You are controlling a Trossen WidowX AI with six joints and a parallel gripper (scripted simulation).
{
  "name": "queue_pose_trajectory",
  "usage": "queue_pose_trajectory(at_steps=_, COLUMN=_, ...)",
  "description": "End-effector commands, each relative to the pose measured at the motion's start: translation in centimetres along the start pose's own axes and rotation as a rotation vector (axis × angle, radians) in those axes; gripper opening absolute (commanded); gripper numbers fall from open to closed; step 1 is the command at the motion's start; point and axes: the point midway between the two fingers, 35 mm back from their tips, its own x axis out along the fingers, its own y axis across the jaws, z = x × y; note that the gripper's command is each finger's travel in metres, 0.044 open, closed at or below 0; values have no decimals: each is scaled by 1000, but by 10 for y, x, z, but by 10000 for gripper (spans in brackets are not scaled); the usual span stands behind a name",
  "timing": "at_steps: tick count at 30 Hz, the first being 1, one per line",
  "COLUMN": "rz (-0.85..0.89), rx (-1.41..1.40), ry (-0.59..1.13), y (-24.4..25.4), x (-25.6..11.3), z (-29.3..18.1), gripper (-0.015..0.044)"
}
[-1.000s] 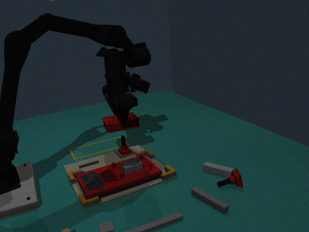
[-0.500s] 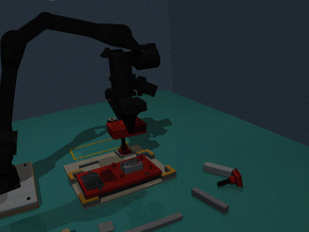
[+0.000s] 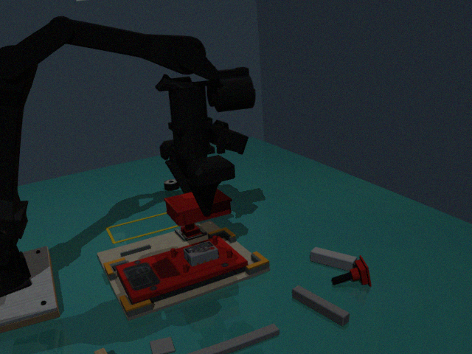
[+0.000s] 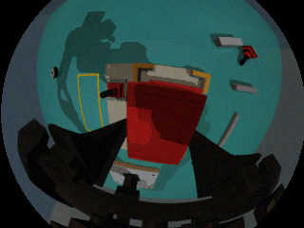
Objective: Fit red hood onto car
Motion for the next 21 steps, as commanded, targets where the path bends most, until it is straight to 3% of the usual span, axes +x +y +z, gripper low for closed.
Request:
queue_pose_trajectory(at_steps=1, rz=1, rx=-14, ry=-5, y=-11, x=-1, z=-5, gripper=0)
queue_pose_trajectory(at_steps=11, rz=0, rx=-30, ry=-5, y=-24, x=3, z=-9, gripper=0)
queue_pose_trajectory(at_steps=21, rz=-1, rx=-31, ry=-5, y=-28, x=39, z=-13, gripper=0)
